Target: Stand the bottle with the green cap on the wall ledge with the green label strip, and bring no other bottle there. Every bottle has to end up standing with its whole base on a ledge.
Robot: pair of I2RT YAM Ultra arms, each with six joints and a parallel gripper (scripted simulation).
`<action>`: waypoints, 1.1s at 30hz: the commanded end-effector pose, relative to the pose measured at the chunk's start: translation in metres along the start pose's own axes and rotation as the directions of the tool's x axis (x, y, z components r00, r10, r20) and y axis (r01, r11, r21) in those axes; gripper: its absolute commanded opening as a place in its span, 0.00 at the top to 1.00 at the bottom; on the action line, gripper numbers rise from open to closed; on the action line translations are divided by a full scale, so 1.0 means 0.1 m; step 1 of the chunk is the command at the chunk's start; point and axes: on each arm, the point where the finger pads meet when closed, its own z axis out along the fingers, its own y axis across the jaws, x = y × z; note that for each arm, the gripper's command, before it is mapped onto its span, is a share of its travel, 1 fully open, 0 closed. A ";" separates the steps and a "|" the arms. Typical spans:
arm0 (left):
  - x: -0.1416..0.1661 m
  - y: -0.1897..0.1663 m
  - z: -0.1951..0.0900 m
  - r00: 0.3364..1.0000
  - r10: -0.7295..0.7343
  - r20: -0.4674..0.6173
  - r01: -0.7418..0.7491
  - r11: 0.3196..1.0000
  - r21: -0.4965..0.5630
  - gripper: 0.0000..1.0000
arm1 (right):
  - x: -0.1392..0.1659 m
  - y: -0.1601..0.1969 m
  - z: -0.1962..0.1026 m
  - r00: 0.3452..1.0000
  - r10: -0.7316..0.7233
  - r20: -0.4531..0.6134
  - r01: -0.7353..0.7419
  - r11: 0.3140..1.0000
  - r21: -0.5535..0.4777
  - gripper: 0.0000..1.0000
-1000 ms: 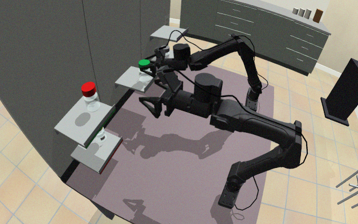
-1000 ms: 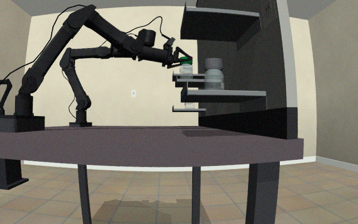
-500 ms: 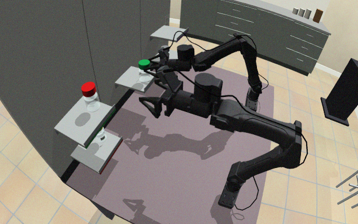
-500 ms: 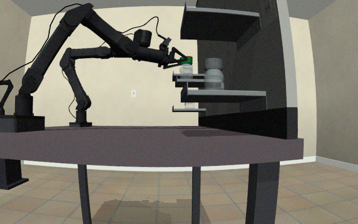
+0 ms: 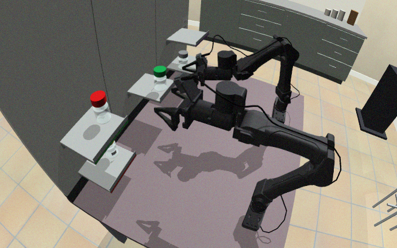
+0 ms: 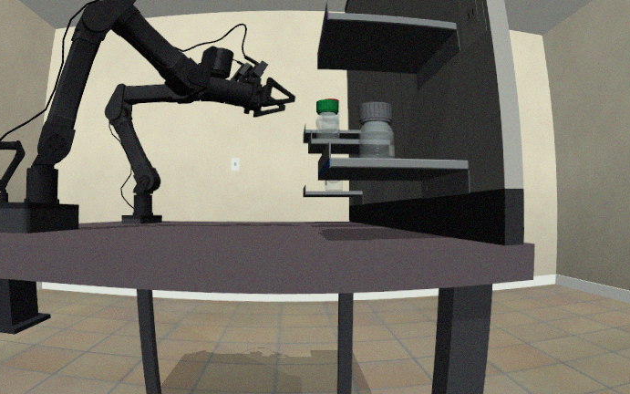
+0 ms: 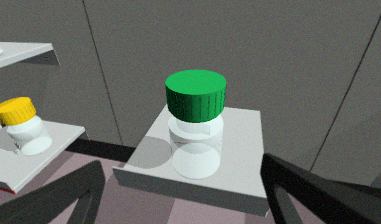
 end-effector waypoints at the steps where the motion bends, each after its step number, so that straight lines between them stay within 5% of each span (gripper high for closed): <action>1: -0.22 -0.02 -0.07 0.998 -0.002 0.070 0.002 1.000 0.002 0.00 | -0.23 -0.07 -0.14 0.998 0.016 0.055 -0.017 1.000 0.025 0.11; 13: -0.22 -0.02 -0.07 0.998 -0.002 0.070 0.002 1.000 0.002 0.00 | -0.21 -0.33 -0.31 1.000 -0.019 0.009 0.019 0.999 0.028 0.11; 20: -0.22 -0.02 -0.07 0.998 -0.002 0.070 0.002 1.000 0.002 0.00 | -0.54 -1.19 -0.89 1.000 -0.017 0.008 0.017 0.997 0.081 0.11; 33: -0.22 -0.02 -0.07 0.998 -0.002 0.070 0.002 1.000 0.002 0.00 | -1.23 -2.16 -1.58 0.993 -0.003 0.120 -0.020 0.983 0.183 0.11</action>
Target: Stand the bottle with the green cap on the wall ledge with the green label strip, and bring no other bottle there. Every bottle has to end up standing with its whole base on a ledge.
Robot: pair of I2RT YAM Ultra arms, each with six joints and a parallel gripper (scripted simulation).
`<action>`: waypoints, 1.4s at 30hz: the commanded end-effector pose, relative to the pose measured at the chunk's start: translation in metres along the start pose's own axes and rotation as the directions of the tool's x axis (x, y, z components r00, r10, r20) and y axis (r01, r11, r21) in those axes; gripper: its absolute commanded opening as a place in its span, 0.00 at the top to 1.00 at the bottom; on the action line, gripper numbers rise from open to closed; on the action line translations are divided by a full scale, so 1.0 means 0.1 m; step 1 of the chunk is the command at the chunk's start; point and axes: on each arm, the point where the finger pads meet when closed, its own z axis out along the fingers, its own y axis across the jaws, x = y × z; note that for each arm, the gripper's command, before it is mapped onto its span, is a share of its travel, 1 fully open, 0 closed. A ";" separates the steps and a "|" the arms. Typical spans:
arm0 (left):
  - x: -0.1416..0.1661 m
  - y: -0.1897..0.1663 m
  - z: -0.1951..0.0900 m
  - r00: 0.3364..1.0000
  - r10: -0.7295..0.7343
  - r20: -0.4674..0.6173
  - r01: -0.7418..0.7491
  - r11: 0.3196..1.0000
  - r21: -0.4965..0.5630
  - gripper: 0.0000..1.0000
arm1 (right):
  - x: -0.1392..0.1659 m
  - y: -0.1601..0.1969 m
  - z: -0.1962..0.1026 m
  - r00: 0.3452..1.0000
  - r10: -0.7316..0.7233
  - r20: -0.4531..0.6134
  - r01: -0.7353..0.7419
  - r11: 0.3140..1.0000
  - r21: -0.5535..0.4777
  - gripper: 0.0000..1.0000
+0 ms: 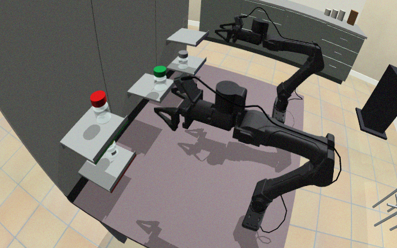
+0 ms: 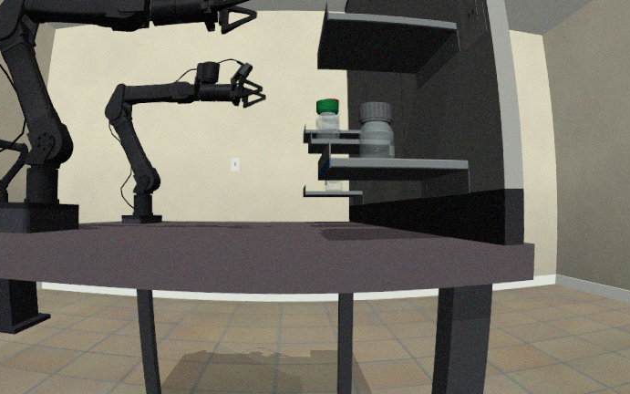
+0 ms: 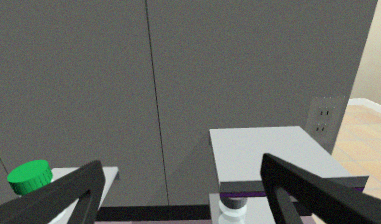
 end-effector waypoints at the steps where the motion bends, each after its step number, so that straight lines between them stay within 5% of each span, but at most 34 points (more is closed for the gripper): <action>1: -0.22 -0.02 -0.07 0.998 -0.002 0.070 0.002 1.000 0.002 0.00 | -0.09 -0.06 -0.09 0.999 -0.016 -0.031 0.015 0.998 -0.056 0.11; 12: -0.22 -0.02 -0.07 0.998 -0.002 0.070 0.002 1.000 0.002 0.00 | -0.29 -0.35 -0.15 1.000 -0.013 0.011 0.013 1.000 0.007 0.11; 18: -0.20 -0.03 -0.03 0.996 0.001 0.084 0.004 0.998 -0.055 0.00 | 0.05 -0.11 -0.20 0.986 -0.030 -0.167 0.018 0.997 -0.070 0.11; 23: -0.08 -0.24 0.07 0.998 -0.001 0.067 0.004 0.999 -0.051 0.00 | 0.04 0.20 -0.34 0.968 -0.058 -0.244 0.018 0.987 -0.161 0.11; 33: 0.38 -1.60 0.42 1.000 -0.009 -0.002 0.009 0.997 0.074 0.00 | -0.21 1.13 -1.32 0.882 -0.246 -0.403 0.005 0.859 -0.512 0.11; 42: 0.68 -2.22 0.57 0.998 0.017 -0.055 -0.010 0.990 0.139 0.00 | -0.40 1.31 -1.75 0.870 -0.309 -0.384 0.002 0.782 -0.624 0.11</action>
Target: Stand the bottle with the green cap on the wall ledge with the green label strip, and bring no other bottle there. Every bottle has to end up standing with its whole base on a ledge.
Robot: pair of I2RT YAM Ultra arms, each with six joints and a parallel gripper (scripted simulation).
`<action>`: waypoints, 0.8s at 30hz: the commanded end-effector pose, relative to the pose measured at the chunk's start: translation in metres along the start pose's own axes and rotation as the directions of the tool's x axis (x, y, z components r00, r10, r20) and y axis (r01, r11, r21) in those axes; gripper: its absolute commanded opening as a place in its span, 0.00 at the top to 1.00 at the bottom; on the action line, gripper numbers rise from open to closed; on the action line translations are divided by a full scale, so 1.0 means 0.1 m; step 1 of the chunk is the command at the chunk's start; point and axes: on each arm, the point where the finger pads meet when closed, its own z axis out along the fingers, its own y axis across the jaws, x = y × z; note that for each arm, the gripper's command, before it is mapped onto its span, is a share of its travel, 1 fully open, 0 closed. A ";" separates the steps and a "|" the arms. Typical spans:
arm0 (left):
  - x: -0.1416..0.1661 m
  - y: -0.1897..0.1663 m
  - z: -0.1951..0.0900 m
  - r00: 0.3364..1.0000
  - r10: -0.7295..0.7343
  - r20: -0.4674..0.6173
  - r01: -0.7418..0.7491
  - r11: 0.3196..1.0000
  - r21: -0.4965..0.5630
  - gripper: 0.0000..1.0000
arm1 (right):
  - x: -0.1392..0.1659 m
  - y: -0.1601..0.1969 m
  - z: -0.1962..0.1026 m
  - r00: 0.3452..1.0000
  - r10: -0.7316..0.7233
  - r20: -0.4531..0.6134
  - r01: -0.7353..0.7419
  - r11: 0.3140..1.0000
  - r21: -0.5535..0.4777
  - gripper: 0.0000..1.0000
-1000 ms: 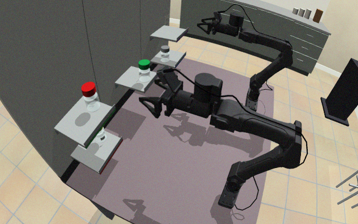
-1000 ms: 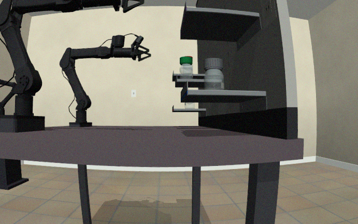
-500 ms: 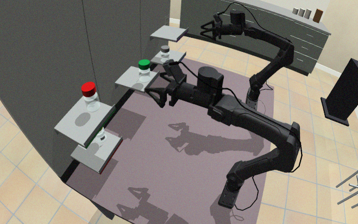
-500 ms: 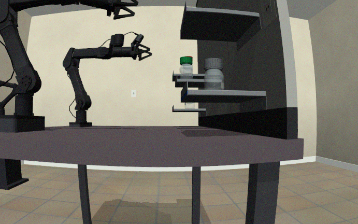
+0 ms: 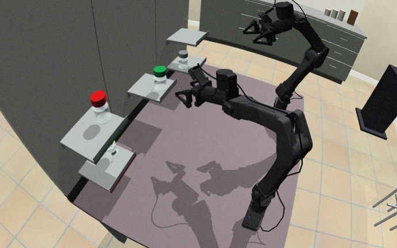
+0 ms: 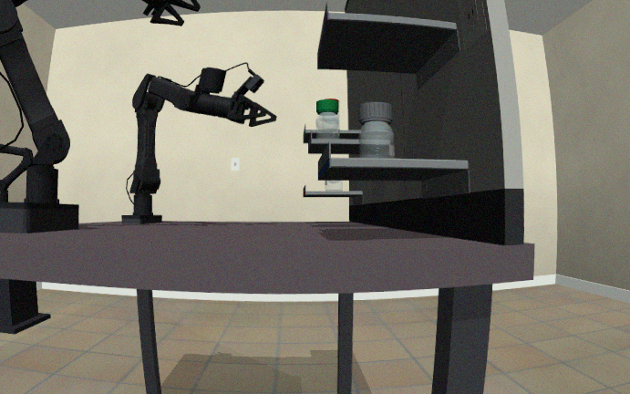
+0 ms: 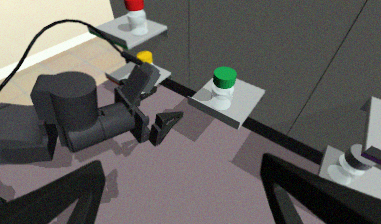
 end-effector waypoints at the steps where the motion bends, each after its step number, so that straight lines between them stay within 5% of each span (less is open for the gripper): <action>1: -0.51 -0.09 0.00 0.989 -0.073 0.129 0.075 0.997 -0.015 0.00 | 0.17 0.13 -0.10 0.994 -0.013 -0.109 0.009 0.999 -0.038 0.11; 18: -0.51 -0.20 0.03 0.990 -0.070 0.126 0.070 0.998 0.006 0.00 | 0.08 0.16 -0.13 0.997 -0.019 -0.077 0.015 0.999 -0.047 0.11; 19: -0.53 -0.20 0.03 0.989 -0.065 0.131 0.065 0.998 0.007 0.06 | 0.08 0.16 -0.13 0.997 -0.019 -0.077 0.015 0.999 -0.047 0.11; 24: -0.67 -0.23 0.20 0.972 -0.083 0.221 0.076 0.996 0.041 0.06 | 0.08 0.16 -0.13 0.997 -0.019 -0.077 0.015 0.999 -0.047 0.11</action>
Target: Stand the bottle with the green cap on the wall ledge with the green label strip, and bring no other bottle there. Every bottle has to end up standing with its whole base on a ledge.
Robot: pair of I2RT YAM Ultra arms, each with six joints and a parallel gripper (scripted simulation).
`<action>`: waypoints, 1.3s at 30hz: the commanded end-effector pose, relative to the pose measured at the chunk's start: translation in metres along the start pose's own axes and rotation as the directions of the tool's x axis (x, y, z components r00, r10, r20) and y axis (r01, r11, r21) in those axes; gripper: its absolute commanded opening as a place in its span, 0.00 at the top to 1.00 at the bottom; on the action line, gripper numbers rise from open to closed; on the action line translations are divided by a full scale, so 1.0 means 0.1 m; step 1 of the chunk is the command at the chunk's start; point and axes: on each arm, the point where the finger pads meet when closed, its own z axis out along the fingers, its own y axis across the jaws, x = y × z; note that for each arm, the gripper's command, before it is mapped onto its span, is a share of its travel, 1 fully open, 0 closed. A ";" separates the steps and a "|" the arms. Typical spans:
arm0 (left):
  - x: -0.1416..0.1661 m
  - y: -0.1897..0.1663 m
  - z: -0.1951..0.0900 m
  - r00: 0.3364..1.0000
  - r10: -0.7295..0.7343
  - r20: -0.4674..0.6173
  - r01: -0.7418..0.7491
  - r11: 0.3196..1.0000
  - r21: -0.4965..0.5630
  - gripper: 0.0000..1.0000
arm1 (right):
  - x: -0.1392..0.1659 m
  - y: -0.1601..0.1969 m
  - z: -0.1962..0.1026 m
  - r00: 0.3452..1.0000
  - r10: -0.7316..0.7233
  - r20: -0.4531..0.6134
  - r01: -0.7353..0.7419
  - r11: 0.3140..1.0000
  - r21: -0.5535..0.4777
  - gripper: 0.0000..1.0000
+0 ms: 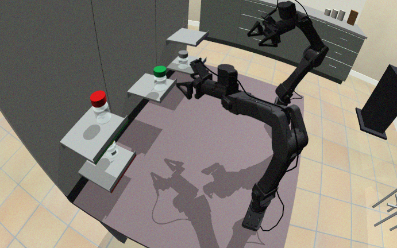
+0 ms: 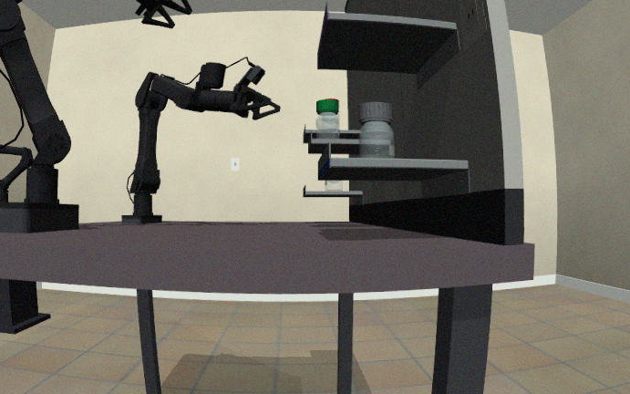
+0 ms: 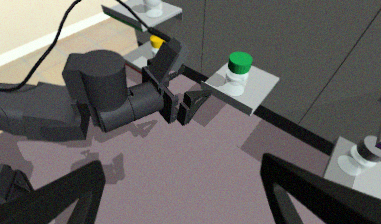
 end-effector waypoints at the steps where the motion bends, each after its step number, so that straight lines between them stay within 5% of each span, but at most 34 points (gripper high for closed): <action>1: -0.40 -0.01 0.20 0.988 -0.048 0.149 0.045 0.999 0.022 0.06 | -0.01 0.00 -0.01 1.000 0.004 -0.012 -0.003 1.000 0.006 0.11; 17: -0.11 0.00 0.89 0.983 -0.041 0.181 0.039 0.999 0.015 0.06 | -0.01 0.00 -0.01 1.000 0.004 -0.012 -0.003 1.000 0.006 0.11; 39: -0.30 0.00 0.96 0.985 -0.036 0.168 0.034 0.999 0.013 0.06 | 0.02 -0.02 -0.02 1.000 0.006 -0.014 -0.006 1.000 0.011 0.11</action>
